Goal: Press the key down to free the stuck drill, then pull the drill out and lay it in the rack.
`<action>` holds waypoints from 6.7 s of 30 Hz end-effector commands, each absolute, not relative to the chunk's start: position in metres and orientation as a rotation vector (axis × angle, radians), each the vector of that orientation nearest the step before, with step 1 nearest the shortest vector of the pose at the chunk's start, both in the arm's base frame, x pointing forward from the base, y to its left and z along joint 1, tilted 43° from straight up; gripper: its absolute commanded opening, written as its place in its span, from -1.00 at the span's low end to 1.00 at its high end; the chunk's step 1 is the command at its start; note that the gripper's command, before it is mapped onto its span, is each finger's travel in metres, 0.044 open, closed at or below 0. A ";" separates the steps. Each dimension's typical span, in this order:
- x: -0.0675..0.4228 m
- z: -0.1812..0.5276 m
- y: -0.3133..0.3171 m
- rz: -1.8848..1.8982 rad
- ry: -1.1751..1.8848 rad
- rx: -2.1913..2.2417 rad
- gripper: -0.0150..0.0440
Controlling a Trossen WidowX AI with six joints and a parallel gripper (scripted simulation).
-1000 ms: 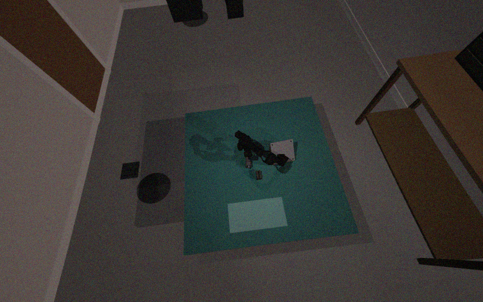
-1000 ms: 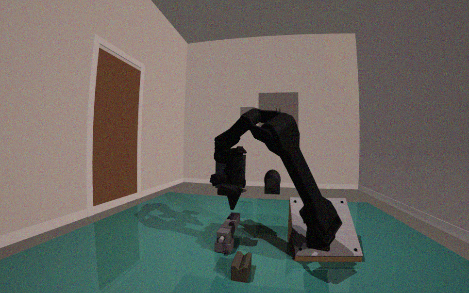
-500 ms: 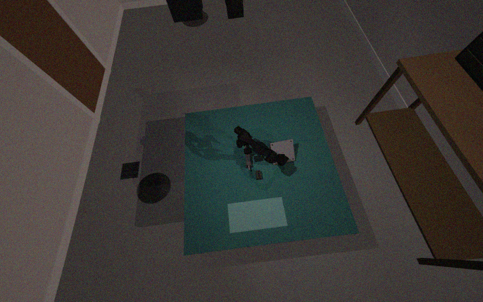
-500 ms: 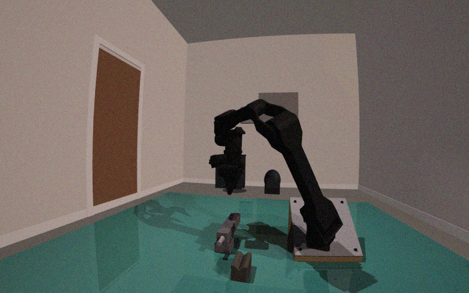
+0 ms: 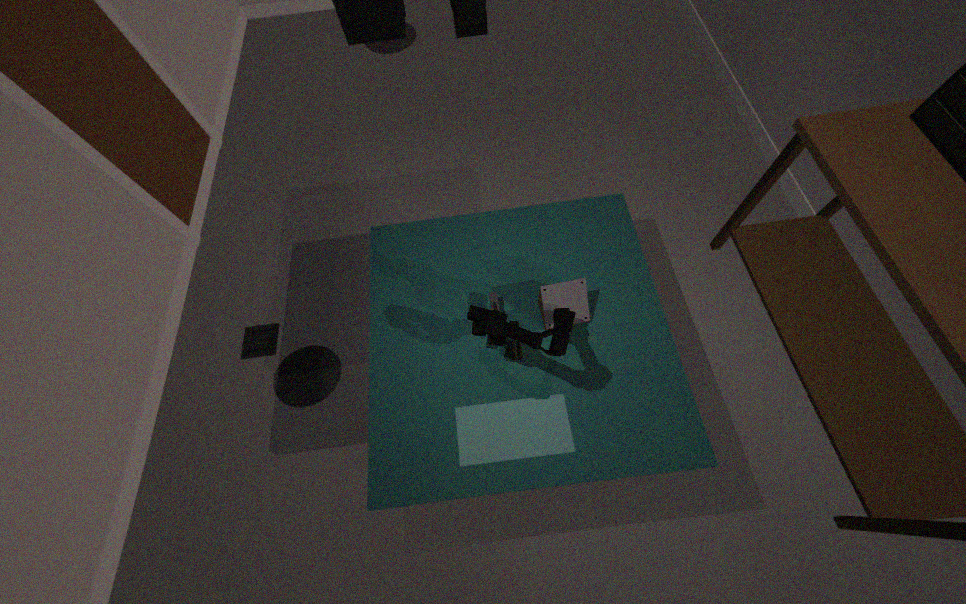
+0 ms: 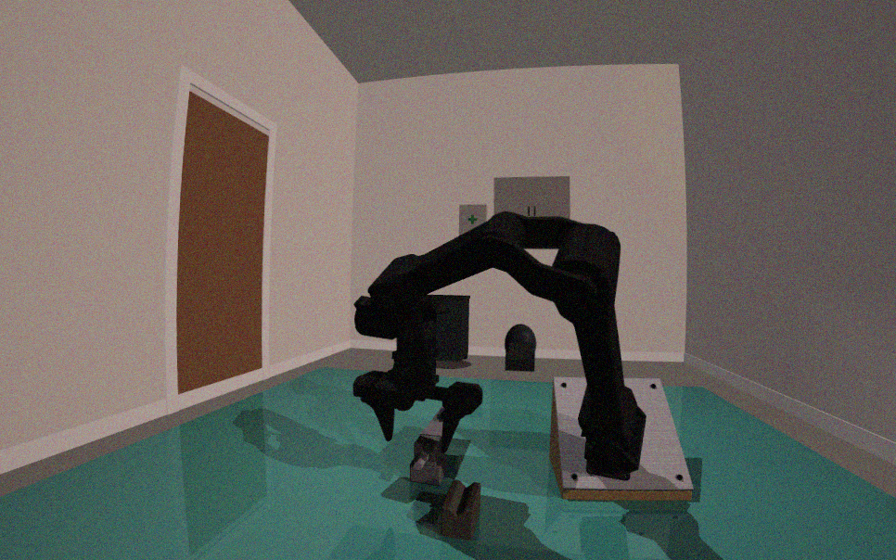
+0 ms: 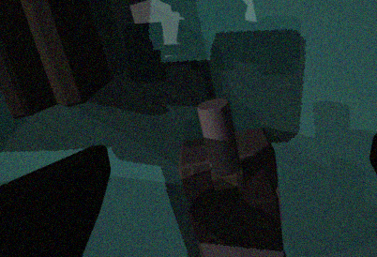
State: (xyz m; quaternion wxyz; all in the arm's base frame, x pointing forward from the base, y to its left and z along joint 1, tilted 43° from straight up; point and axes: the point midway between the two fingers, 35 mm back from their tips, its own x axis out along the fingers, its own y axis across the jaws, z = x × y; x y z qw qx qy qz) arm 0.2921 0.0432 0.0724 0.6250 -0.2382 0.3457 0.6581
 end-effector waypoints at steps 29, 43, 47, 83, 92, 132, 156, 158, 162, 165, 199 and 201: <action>0.283 0.055 0.069 1.587 0.664 -0.650 1.00; 0.281 0.035 0.079 1.587 0.663 -0.650 1.00; 0.279 0.030 0.082 1.588 0.663 -0.649 1.00; 0.280 0.036 0.087 1.588 0.663 -0.649 -0.49; 0.279 0.045 0.096 1.588 0.662 -0.649 -0.49; 0.279 0.050 0.106 1.588 0.662 -0.648 1.00; 0.280 0.044 0.103 1.585 0.660 -0.644 0.38; 0.280 0.044 0.103 1.585 0.660 -0.644 0.20; 0.280 0.044 0.103 1.585 0.660 -0.644 -0.16; 0.280 0.044 0.103 1.585 0.660 -0.644 -0.36; 0.278 0.065 0.122 1.588 0.661 -0.648 -0.49; 0.278 0.067 0.124 1.588 0.661 -0.647 -0.49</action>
